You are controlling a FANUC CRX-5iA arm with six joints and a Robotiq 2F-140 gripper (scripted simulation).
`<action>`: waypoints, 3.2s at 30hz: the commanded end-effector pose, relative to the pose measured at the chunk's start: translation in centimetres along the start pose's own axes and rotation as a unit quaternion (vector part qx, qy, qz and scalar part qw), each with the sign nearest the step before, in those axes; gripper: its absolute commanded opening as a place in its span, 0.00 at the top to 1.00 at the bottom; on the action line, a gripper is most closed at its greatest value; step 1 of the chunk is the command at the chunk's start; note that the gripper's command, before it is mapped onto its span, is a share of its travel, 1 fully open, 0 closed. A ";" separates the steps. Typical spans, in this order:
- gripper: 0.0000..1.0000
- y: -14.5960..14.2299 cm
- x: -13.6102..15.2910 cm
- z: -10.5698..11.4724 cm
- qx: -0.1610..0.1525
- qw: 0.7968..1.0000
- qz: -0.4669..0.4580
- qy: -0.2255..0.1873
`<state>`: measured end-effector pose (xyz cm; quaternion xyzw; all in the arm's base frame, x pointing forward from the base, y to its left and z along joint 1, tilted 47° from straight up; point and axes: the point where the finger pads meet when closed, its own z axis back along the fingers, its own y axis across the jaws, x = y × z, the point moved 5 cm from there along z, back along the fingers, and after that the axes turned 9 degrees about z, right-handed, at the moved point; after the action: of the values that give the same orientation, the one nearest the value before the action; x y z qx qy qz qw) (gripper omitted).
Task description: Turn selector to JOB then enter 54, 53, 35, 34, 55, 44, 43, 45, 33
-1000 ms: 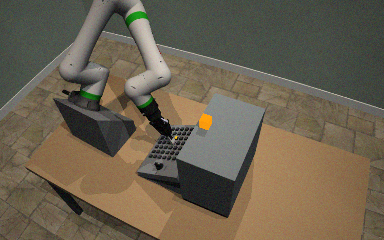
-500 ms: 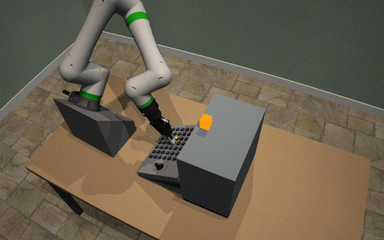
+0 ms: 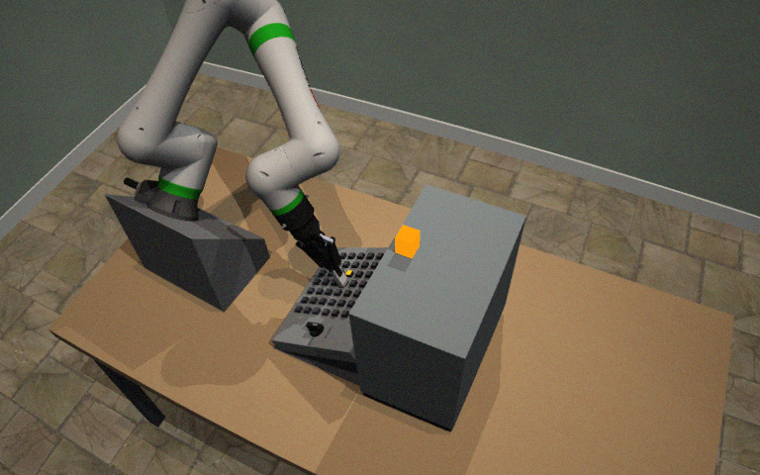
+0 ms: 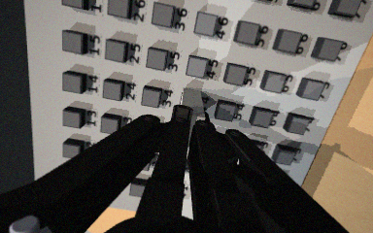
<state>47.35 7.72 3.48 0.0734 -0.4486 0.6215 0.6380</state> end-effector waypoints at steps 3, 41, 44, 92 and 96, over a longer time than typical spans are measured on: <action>1.00 0.0 0.0 0.0 0.000 1.000 0.000 0.000; 1.00 0.0 0.0 3.4 0.000 1.000 0.000 0.000; 1.00 0.0 0.0 3.6 0.000 1.000 0.000 0.000; 1.00 1.6 -12.3 5.1 0.000 0.821 0.571 0.000; 1.00 1.9 -14.1 5.3 0.000 0.766 0.643 0.000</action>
<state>45.66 -4.54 -2.75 -0.2053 -0.4056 0.8781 0.1489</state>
